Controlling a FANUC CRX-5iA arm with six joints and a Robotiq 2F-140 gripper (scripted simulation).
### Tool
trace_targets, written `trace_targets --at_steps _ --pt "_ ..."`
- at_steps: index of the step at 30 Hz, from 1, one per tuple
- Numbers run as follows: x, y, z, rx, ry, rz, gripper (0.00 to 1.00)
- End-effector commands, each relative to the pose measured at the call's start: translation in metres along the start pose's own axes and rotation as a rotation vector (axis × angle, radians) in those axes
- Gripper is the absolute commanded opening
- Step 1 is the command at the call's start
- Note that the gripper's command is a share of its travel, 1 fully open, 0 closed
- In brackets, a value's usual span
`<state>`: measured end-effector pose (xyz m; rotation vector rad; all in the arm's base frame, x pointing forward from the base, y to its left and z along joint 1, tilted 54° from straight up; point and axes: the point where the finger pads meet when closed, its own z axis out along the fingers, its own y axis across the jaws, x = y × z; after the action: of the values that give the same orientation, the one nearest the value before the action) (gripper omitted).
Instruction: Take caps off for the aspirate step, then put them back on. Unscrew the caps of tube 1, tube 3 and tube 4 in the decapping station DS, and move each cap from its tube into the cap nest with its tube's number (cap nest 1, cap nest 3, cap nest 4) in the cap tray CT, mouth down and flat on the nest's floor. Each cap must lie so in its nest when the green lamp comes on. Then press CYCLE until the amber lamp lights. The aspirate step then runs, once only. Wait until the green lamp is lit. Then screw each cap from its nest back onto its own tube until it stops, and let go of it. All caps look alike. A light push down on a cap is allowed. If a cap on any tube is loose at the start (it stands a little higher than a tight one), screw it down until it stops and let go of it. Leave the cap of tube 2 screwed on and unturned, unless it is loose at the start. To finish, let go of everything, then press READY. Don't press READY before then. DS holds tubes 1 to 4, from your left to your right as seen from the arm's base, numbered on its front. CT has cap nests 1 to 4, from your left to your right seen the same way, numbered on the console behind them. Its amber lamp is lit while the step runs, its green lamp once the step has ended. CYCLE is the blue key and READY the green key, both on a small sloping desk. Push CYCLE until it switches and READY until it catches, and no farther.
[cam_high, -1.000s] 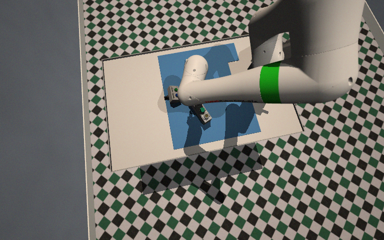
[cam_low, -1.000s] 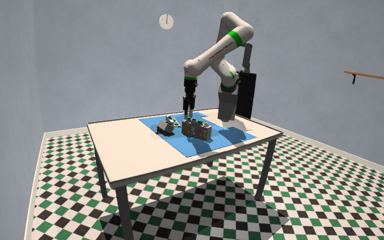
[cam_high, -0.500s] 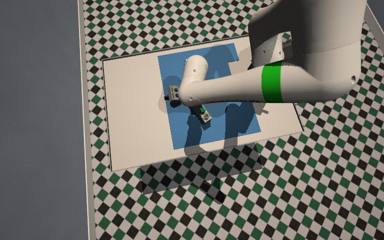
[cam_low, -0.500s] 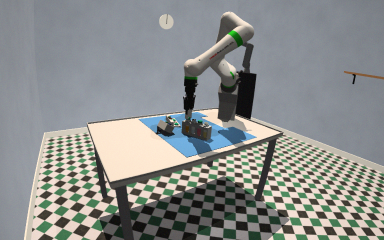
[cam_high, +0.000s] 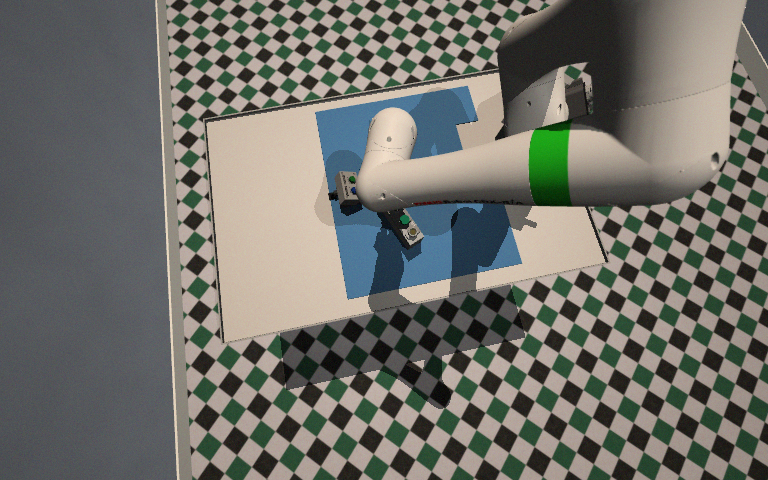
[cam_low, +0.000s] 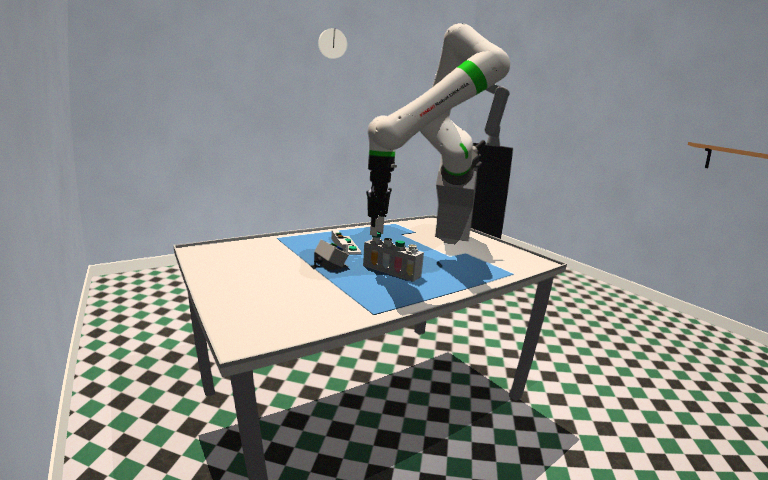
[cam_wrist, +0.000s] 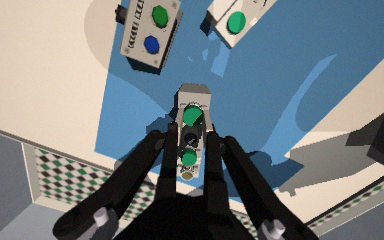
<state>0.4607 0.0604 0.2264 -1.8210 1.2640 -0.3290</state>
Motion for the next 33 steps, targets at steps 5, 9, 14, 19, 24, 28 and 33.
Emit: trace_targets --at_steps 5,9,14,19,24,28,33 --pt "0.000 0.000 -0.024 0.000 0.000 0.000 0.00" --pt "0.000 0.000 -0.027 0.000 0.000 0.000 0.00" --pt "0.022 0.013 -0.027 0.000 0.000 -0.250 0.00" --pt "0.036 0.021 -0.027 0.000 0.000 -0.417 0.00" --pt "0.050 0.029 -0.027 0.000 0.000 -0.583 0.00" --pt "0.065 0.038 -0.027 0.000 0.000 -0.750 0.00" --pt "0.086 0.051 -0.027 0.000 0.000 -0.908 0.00"
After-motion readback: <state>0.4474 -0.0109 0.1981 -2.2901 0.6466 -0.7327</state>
